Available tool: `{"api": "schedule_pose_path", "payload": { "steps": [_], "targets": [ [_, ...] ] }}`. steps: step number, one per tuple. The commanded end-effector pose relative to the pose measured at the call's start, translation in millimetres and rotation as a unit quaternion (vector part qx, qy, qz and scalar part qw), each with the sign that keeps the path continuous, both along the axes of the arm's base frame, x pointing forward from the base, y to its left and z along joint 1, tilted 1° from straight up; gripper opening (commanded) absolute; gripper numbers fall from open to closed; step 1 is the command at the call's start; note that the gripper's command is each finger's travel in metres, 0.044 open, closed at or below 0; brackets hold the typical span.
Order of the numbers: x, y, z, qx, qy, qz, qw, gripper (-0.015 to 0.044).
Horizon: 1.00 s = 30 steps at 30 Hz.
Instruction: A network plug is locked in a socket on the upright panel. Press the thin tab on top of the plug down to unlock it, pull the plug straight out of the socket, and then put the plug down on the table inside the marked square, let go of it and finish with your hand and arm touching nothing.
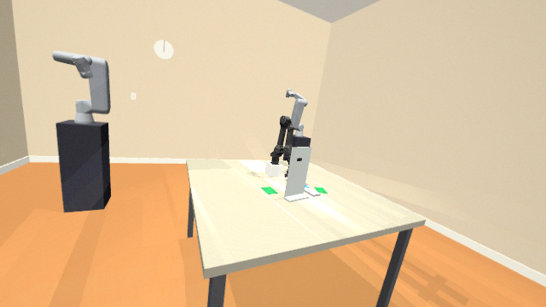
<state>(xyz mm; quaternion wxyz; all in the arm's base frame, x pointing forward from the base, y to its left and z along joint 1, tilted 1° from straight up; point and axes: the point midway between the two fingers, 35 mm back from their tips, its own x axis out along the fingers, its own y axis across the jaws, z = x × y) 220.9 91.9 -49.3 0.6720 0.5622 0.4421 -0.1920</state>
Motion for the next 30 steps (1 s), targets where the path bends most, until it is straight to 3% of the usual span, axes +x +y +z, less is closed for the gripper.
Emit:
{"api": "schedule_pose_path", "payload": {
  "steps": [1,4,30],
  "targets": [
    [0.0,0.0,0.2,0.000,0.000,0.000,1.000,0.0079],
    [0.0,0.0,0.2,0.000,0.000,0.000,1.000,0.0156],
    [-4.0,-2.3,8.6,0.000,0.000,0.000,1.000,0.0156]
  ]
}}
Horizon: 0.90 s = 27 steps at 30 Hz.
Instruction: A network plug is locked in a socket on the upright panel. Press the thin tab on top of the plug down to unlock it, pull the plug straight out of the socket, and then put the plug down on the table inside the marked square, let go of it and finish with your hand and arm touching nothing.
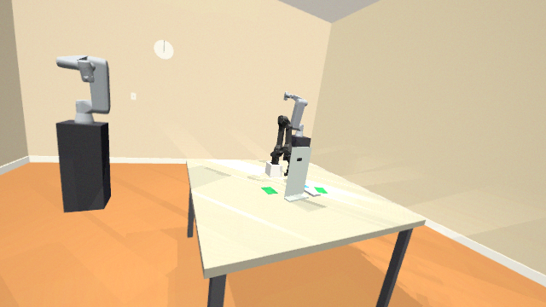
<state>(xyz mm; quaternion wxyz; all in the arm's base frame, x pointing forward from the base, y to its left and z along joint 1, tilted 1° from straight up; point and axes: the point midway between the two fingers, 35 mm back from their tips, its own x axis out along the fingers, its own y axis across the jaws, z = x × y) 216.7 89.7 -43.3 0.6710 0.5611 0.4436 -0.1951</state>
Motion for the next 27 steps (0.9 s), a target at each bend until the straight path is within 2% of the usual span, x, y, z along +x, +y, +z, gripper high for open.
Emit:
{"api": "schedule_pose_path", "payload": {
  "steps": [1,27],
  "targets": [
    [0.0,-0.2,3.0,0.001,-0.003,0.001,1.000,0.0156],
    [-6.2,-3.4,12.6,0.000,-0.003,0.000,1.000,0.0156]
  ]
}}
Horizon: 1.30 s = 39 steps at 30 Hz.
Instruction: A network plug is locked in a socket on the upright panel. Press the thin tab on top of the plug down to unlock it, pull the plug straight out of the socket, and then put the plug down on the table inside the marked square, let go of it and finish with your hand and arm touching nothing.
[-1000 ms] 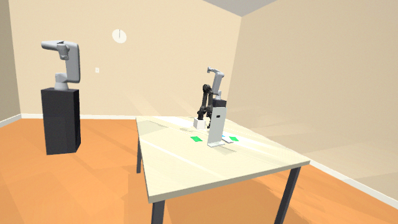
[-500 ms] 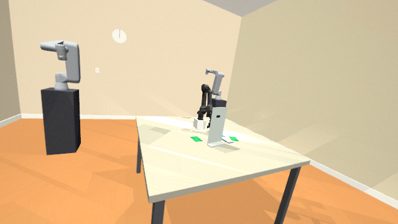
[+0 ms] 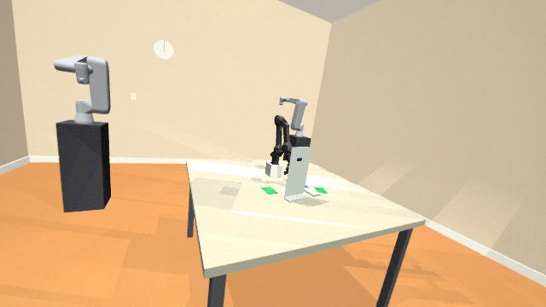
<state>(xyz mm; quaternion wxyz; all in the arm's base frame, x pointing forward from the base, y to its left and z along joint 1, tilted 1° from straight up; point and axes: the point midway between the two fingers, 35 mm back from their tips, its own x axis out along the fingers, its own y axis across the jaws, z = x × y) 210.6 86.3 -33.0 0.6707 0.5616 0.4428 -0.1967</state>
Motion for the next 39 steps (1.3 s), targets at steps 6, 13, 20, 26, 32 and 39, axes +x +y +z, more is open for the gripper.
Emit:
{"api": "schedule_pose_path", "payload": {
  "steps": [6,13,20,26,32,39],
  "targets": [
    [-1.7,-0.8,4.4,0.001,-0.003,0.001,1.000,0.0156],
    [-1.1,-0.8,7.7,0.001,-0.003,0.001,1.000,0.0156],
    [0.8,-0.3,13.2,0.001,-0.003,0.001,1.000,0.0156],
    [2.1,0.1,18.1,0.001,-0.003,0.001,1.000,0.0156],
    [3.2,0.4,23.2,0.001,-0.003,0.001,1.000,0.0156],
    [4.2,0.5,29.3,0.001,-0.003,0.001,1.000,0.0156]
  ]
}}
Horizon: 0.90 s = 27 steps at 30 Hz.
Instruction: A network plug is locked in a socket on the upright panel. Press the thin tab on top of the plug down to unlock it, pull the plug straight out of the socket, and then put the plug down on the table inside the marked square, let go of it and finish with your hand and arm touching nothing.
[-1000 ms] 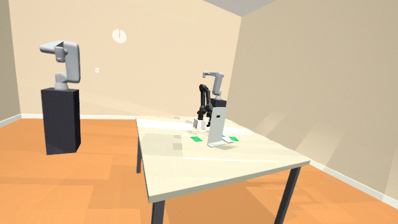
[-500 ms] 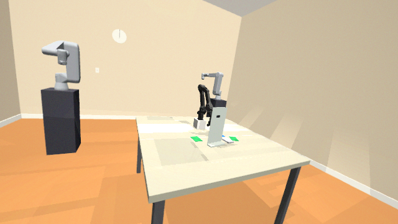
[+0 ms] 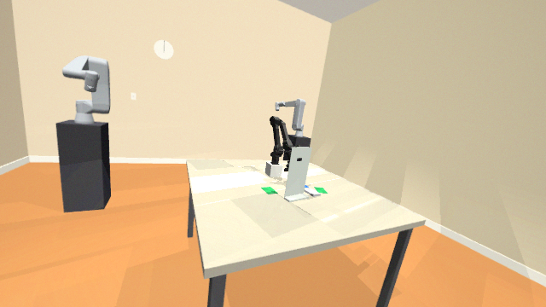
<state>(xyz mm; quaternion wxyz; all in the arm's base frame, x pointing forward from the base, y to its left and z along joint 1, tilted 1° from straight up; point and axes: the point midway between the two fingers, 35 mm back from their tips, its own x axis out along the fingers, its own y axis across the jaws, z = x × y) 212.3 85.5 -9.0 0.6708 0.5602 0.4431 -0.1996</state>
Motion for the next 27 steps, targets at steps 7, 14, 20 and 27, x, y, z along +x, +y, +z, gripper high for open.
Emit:
{"api": "schedule_pose_path", "payload": {
  "steps": [7,14,20,27],
  "targets": [
    [3.1,1.4,11.7,0.003,-0.005,0.002,1.000,0.0156],
    [3.3,1.3,18.2,0.003,-0.005,0.002,1.000,0.0156],
    [3.1,1.0,23.8,0.003,-0.005,0.002,1.000,0.0156],
    [2.6,0.6,30.5,0.003,-0.005,0.002,1.000,0.0156]
  ]
}}
